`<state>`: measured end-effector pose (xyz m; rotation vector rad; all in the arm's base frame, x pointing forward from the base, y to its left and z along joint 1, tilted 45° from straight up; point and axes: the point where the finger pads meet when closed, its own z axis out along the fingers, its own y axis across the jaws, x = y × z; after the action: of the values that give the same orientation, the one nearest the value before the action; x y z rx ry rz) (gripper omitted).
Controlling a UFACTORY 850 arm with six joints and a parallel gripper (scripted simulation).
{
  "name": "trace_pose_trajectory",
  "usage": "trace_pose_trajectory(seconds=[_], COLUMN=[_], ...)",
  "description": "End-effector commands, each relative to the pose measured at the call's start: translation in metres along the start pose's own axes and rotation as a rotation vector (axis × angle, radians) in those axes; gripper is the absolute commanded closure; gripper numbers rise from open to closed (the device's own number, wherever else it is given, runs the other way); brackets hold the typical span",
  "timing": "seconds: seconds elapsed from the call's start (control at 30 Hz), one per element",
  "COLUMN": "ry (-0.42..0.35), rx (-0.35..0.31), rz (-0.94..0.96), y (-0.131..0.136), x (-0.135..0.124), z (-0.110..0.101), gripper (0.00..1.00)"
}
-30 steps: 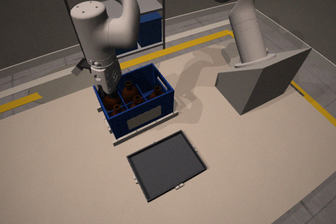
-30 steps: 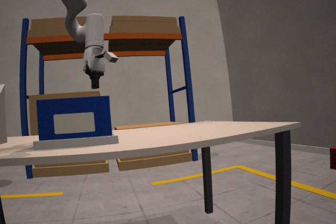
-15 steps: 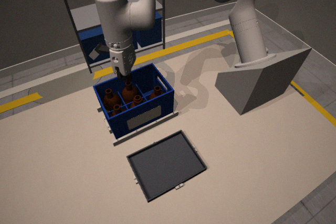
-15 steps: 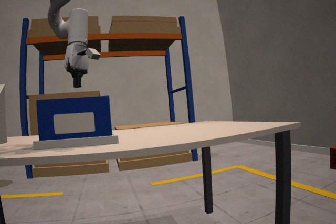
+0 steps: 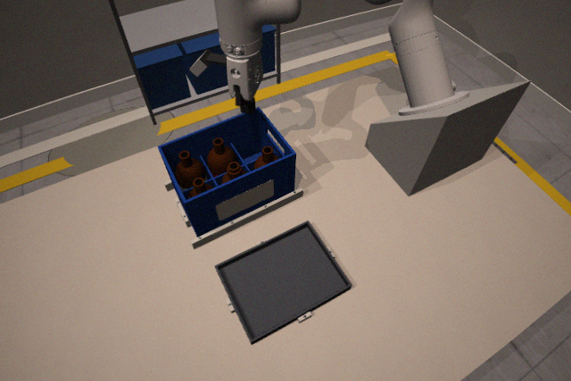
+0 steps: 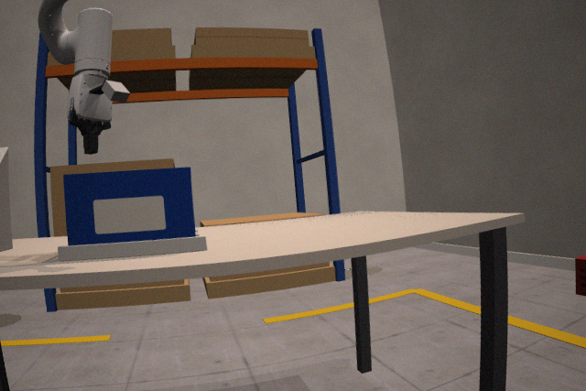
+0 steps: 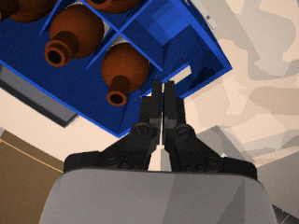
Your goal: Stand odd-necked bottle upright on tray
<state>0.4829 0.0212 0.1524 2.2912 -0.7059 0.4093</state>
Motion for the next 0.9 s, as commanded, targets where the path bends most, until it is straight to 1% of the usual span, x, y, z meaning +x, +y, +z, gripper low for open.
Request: trace_pose_trajectory(seconds=[0.0,0.03,0.87], ry=[0.002,0.002,0.002], rx=[0.004,0.004,0.004], rz=[0.001,0.001,0.001], y=[0.0034,0.0034,0.0034], x=[-0.0012,-0.0012,-0.0012], z=[-0.0009,-0.0009,-0.0009], gripper=[1.0,0.35,0.35])
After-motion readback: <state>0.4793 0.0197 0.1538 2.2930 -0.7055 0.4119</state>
